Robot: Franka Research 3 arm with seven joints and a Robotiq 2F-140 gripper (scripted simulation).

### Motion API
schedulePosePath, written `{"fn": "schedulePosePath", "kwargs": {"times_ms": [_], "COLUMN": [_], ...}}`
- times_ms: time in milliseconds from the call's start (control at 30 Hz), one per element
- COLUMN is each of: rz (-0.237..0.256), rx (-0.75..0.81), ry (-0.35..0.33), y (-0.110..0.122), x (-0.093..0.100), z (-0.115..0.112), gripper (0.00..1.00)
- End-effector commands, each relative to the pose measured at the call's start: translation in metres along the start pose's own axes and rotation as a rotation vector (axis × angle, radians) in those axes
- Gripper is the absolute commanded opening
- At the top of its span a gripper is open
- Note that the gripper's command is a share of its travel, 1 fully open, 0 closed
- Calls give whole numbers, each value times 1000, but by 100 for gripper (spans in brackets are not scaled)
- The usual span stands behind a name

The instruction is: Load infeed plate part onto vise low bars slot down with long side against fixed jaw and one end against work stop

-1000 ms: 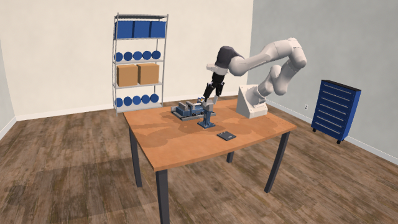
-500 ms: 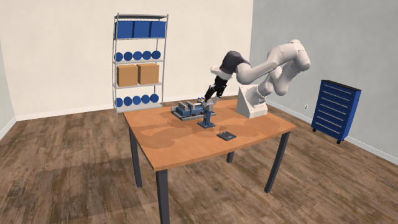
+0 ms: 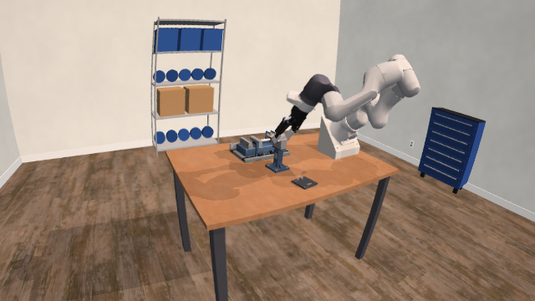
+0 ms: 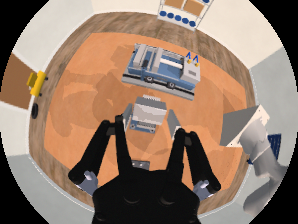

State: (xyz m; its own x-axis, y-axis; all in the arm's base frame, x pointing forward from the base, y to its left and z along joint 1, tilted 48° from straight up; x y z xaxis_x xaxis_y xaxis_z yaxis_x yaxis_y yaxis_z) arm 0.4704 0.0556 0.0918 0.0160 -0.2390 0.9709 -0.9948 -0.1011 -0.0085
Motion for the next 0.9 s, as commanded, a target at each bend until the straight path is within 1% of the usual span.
{"fn": "schedulePosePath", "kwargs": {"times_ms": [0,300,867], "rz": [7,12,16], "rx": [-71,-72,-72], "ry": [44,93,147], "y": [-3,-3,-2], "x": [1,1,1], "z": [1,-2,-6], "gripper": [51,51,51]}}
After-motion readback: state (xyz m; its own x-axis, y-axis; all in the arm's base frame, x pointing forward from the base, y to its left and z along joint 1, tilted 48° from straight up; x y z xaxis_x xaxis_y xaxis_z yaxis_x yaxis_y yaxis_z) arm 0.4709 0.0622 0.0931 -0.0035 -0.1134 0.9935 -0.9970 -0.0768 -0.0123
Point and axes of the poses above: the point where the finger pads meet when closed, its own x axis back along the fingers, its own y axis across the jaws, z = x × y, the point moved 4 cm from there along x, back along the fingers, and after that the axes turned 7 degrees about -x, right-handed, at the moved point
